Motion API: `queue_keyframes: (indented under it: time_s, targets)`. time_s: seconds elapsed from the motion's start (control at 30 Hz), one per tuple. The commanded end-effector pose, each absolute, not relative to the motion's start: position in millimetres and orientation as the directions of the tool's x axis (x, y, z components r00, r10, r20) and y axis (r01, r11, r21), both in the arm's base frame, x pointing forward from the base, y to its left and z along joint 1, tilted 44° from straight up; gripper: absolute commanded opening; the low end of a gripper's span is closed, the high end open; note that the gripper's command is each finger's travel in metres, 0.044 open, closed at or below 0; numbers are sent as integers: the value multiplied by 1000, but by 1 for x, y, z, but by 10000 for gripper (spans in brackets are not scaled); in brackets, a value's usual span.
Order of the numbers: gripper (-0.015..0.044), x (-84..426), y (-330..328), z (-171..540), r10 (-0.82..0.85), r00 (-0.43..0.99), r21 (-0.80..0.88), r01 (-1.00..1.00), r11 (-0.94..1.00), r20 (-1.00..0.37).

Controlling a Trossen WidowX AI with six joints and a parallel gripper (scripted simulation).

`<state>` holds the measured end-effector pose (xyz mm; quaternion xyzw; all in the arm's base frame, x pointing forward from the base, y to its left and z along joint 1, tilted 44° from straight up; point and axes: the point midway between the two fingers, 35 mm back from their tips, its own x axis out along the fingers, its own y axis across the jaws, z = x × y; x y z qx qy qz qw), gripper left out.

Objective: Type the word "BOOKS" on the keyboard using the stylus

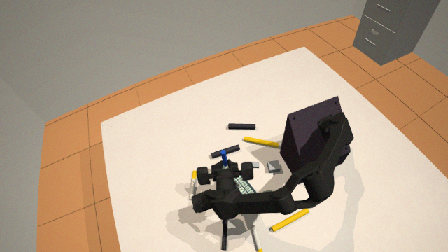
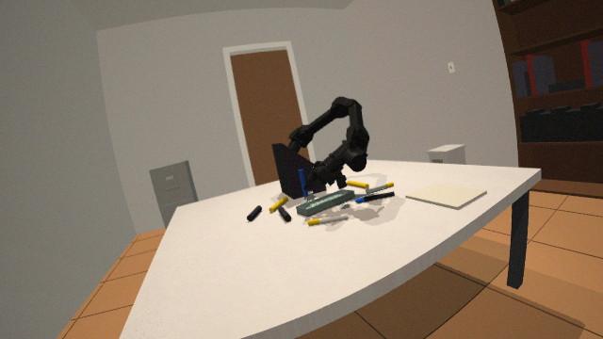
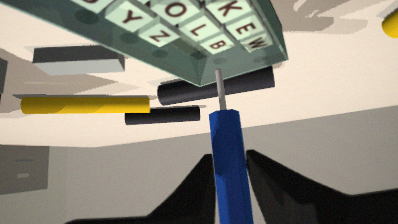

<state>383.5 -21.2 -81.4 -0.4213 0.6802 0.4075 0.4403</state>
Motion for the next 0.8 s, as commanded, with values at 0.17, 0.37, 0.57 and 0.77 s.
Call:
queue_keyframes:
  time_s: [0.17, 0.37, 0.57, 0.77]
  targets:
    - [81, 389, -21, -81, -212, -250, 175, -931, 320, -945]
    - [81, 389, -18, -84, -212, -250, 175, -931, 320, -945]
    - [81, 390, -15, -87, -212, -250, 175, -931, 320, -945]
    - [81, 390, -13, -89, -212, -250, 175, -931, 320, -945]
